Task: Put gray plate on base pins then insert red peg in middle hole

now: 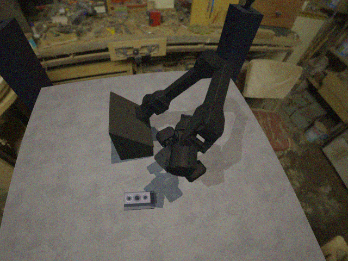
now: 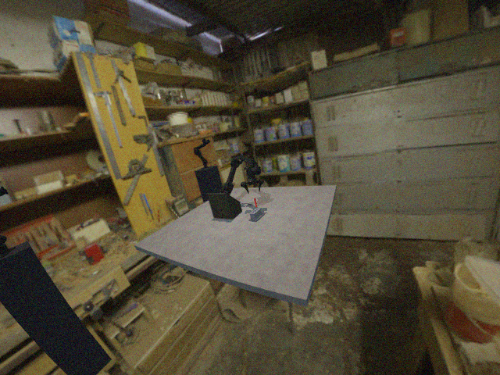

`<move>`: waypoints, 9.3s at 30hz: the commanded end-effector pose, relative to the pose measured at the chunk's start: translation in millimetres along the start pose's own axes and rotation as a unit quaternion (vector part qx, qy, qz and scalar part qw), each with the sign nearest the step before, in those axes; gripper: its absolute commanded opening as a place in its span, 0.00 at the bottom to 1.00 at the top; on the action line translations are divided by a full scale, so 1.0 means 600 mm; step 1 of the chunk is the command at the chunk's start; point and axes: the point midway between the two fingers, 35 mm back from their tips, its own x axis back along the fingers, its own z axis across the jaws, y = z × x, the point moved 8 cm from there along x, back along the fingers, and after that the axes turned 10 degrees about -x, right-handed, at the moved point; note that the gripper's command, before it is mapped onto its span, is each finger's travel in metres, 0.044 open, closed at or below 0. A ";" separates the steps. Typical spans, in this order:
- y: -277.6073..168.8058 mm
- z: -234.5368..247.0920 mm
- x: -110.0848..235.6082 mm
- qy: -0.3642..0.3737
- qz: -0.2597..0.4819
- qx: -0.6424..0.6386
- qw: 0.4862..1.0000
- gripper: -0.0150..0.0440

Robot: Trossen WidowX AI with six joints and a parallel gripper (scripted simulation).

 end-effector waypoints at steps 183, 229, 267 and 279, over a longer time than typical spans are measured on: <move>0.287 0.068 -0.050 0.004 0.002 0.046 0.999 0.25; 0.288 0.066 -0.075 0.003 0.002 0.047 0.999 0.25; 0.288 0.067 -0.079 0.001 0.002 0.048 0.999 0.51; 0.288 0.066 -0.071 0.004 0.002 0.046 0.999 0.51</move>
